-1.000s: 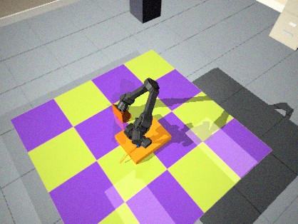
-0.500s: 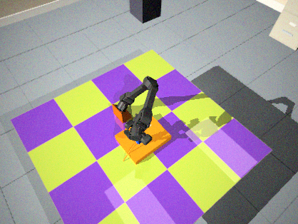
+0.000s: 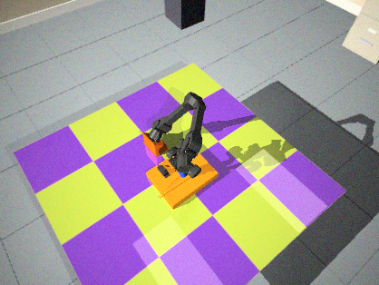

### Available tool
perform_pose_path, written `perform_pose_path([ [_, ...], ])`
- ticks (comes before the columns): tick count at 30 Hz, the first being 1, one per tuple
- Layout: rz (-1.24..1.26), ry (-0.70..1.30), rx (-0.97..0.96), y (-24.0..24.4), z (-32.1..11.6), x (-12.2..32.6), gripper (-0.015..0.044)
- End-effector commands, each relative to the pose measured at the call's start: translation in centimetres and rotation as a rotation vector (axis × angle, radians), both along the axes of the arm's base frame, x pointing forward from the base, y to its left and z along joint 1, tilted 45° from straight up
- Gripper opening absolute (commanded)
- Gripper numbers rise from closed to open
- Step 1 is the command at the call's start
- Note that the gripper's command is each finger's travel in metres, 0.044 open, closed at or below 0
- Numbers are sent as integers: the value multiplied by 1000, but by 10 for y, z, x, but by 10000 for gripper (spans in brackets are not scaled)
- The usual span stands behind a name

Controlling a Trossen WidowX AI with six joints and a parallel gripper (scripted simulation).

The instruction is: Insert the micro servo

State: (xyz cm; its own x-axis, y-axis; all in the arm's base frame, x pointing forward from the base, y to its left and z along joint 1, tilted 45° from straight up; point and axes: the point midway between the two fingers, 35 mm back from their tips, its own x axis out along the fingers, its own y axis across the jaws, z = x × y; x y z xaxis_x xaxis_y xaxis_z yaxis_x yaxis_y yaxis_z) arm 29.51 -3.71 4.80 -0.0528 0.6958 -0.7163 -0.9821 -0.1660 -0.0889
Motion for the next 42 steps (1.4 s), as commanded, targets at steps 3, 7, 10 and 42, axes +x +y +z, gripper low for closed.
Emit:
perform_pose_path([
  [3,-5,3,6,26,26,-3,0],
  [7,-5,3,8,44,43,-5,0],
  [10,-5,3,8,57,56,-5,0],
  [42,-632,618,-38,63,63,-6,0],
])
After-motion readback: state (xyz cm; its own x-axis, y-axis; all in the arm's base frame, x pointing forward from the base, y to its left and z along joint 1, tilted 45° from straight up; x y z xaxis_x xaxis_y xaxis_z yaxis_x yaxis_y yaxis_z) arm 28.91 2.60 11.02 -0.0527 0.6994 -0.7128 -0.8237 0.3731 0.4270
